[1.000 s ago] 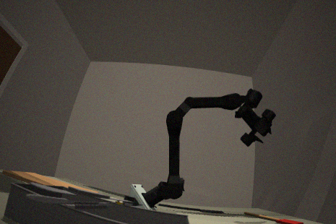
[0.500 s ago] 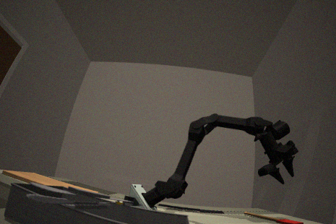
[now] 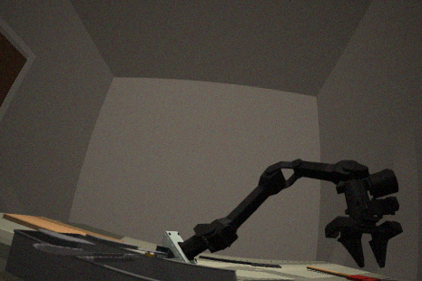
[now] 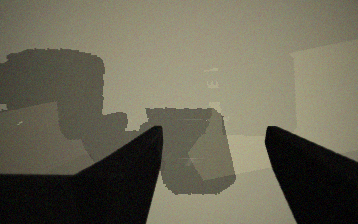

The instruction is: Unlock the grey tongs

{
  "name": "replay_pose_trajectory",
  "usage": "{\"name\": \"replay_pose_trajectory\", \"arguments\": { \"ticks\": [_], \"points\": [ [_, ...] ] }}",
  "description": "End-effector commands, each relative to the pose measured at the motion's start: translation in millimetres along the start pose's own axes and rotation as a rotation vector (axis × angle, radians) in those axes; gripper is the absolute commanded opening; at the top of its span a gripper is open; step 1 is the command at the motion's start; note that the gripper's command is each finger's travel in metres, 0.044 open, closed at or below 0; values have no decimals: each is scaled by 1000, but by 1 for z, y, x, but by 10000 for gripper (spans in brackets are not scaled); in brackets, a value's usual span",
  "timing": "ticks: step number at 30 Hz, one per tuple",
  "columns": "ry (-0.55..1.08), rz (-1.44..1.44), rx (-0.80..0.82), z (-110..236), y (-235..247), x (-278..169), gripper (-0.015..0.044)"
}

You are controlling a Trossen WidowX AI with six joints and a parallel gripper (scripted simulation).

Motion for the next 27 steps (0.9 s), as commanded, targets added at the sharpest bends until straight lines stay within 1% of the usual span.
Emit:
{"name": "replay_pose_trajectory", "arguments": {
  "ticks": [1, 8, 10, 14, 16, 20, 25, 27],
  "points": [
    [7, 14, -177, -26, -60, 33, 260],
    [60, -14, -380, -43, -160, 76, 260],
    [65, -2, -427, -39, -188, 87, 260],
    [125, -40, -514, -32, -251, 97, 260],
    [174, -73, -551, -30, -283, 96, 260],
    [266, -119, -578, -25, -329, 89, 260],
    [454, -219, -565, -10, -403, 60, 260],
    [481, -235, -556, -8, -412, 55, 260]
  ]
}}
Point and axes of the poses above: the point midway between the two fingers, 35 mm back from their tips, its own z axis back along the fingers, its own y axis across the jaws, x = y × z, the point moved 1 cm from there along z, back along the fingers, and after that the axes turned 1 degree about z, right-handed, at the moved point
